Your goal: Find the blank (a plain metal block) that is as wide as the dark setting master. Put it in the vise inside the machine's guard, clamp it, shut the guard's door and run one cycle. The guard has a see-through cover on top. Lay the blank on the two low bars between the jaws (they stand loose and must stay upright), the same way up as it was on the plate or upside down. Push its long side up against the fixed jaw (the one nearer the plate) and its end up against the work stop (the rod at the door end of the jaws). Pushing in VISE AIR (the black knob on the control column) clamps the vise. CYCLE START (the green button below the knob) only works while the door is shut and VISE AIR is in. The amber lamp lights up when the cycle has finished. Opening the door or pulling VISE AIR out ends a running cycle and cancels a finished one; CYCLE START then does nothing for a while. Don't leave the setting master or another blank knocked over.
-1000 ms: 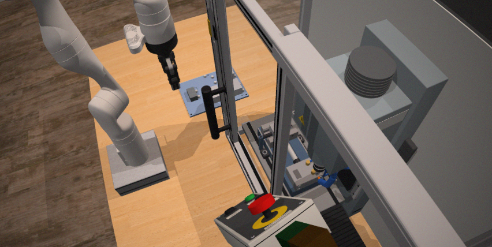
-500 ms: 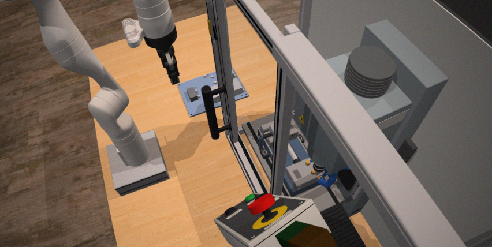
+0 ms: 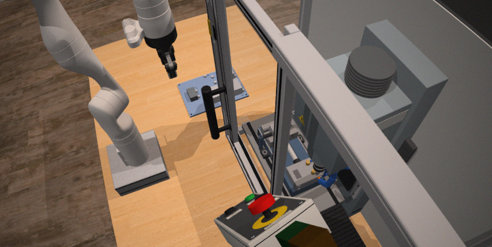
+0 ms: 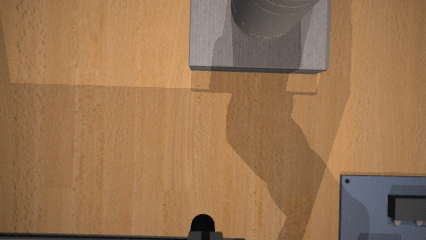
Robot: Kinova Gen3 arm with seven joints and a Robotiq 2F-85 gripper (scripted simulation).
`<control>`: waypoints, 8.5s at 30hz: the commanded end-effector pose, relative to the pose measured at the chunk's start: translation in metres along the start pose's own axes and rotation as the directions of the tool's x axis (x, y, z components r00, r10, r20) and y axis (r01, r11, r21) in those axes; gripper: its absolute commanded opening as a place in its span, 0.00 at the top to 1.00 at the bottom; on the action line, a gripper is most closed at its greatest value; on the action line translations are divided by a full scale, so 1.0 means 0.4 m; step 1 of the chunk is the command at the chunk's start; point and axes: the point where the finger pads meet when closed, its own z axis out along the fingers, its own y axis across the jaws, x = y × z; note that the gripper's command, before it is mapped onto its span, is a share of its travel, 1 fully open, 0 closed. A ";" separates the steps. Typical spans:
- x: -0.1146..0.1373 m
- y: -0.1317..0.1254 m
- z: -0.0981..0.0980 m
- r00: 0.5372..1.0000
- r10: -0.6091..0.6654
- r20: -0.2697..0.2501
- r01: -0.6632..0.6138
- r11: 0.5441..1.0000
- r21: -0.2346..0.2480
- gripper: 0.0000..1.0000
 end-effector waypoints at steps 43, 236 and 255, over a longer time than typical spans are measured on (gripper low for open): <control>-0.024 -0.241 -0.047 0.996 -0.081 0.023 0.064 0.902 0.428 0.90; -0.102 -0.765 0.067 0.981 -0.195 -0.012 0.107 0.486 0.868 0.90; -0.104 -0.773 0.072 0.981 -0.195 -0.010 0.105 0.486 0.867 0.90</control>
